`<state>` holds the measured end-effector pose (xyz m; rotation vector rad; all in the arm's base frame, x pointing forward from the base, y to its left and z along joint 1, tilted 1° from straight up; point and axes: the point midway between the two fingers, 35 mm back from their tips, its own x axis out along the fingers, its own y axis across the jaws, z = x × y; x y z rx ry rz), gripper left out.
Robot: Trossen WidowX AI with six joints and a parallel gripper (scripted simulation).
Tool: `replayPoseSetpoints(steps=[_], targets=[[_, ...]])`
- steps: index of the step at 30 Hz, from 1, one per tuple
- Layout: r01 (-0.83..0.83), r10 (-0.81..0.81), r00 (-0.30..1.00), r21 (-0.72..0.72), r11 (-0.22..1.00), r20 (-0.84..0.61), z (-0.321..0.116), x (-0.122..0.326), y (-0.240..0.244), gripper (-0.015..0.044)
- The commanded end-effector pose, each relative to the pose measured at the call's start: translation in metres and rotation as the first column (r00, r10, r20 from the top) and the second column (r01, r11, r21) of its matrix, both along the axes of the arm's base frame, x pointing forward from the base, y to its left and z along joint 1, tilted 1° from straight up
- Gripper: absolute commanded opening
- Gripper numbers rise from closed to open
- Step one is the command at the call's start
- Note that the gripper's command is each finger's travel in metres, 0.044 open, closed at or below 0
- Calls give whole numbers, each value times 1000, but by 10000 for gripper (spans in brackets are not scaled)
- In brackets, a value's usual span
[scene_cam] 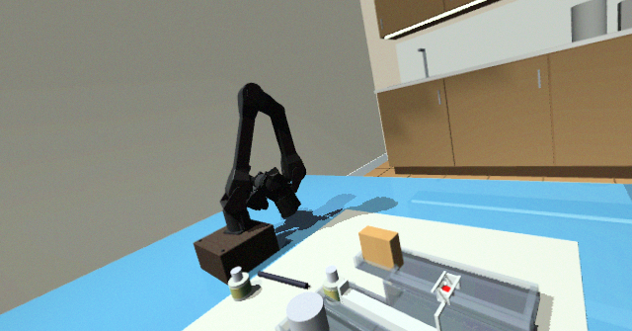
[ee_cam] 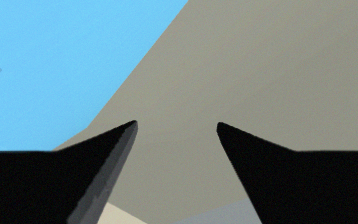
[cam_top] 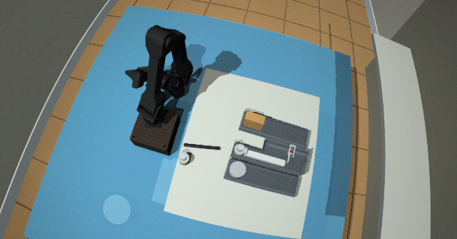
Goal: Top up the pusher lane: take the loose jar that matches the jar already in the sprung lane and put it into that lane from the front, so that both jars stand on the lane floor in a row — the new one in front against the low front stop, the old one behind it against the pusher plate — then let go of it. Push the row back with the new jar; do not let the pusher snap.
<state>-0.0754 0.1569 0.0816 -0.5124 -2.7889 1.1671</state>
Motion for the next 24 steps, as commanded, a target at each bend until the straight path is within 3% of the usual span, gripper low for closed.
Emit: replayPoseSetpoints(steps=[1,4,8,14,24], targets=[[2,-2,1000,6,1000,4,0,1,0,426],[21,-27,998,95,995,59,-2,12,5,440],[26,-110,965,330,944,238,-11,46,12,440],[-98,-271,803,568,817,530,-26,110,10,440],[-404,-310,365,449,797,878,-40,189,-50,440]])
